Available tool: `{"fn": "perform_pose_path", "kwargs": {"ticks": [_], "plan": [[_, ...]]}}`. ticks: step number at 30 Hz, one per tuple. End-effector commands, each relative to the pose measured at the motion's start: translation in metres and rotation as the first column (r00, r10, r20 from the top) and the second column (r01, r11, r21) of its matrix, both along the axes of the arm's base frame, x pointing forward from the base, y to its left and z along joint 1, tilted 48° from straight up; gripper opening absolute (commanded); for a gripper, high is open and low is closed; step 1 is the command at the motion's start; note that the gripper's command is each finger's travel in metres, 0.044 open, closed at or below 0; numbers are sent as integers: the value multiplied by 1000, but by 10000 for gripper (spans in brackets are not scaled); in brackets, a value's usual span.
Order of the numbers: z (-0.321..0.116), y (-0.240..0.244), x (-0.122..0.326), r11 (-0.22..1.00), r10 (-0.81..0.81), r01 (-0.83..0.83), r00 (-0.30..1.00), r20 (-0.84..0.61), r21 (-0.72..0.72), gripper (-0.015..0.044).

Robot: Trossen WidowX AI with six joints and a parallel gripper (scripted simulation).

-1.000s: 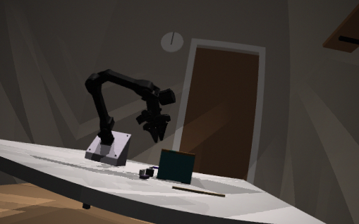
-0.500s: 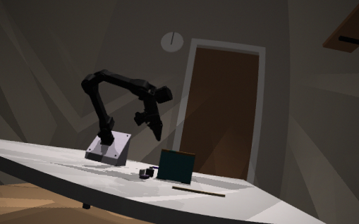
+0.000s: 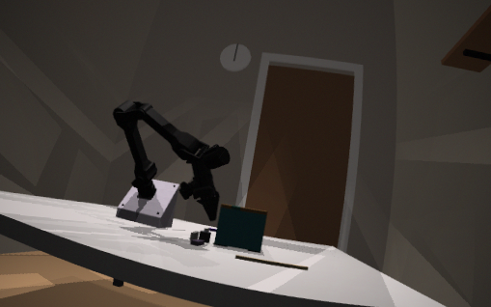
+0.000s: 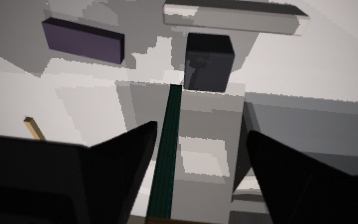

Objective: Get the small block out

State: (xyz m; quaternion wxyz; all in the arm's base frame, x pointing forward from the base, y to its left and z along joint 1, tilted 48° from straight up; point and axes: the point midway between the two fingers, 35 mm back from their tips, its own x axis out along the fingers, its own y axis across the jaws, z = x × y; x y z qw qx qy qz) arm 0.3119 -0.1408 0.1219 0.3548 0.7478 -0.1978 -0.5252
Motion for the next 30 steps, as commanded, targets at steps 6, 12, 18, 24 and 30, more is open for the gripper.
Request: {"fn": "perform_pose_path", "kwargs": {"ticks": [6, 12, 18, 24, 30], "plan": [[-10, -9, 1, 1000, 12, -12, 1000, -1, 2, 285], [-17, -16, 0, 1000, 12, -12, 1000, -4, 2, 285], [-23, -23, -1, 1000, 13, -13, 1000, -5, 2, 285], [-30, -30, -2, 1000, 12, -12, 1000, -4, 1, 285], [-36, -38, -3, 1000, 12, -12, 1000, -1, 0, 285]]}}
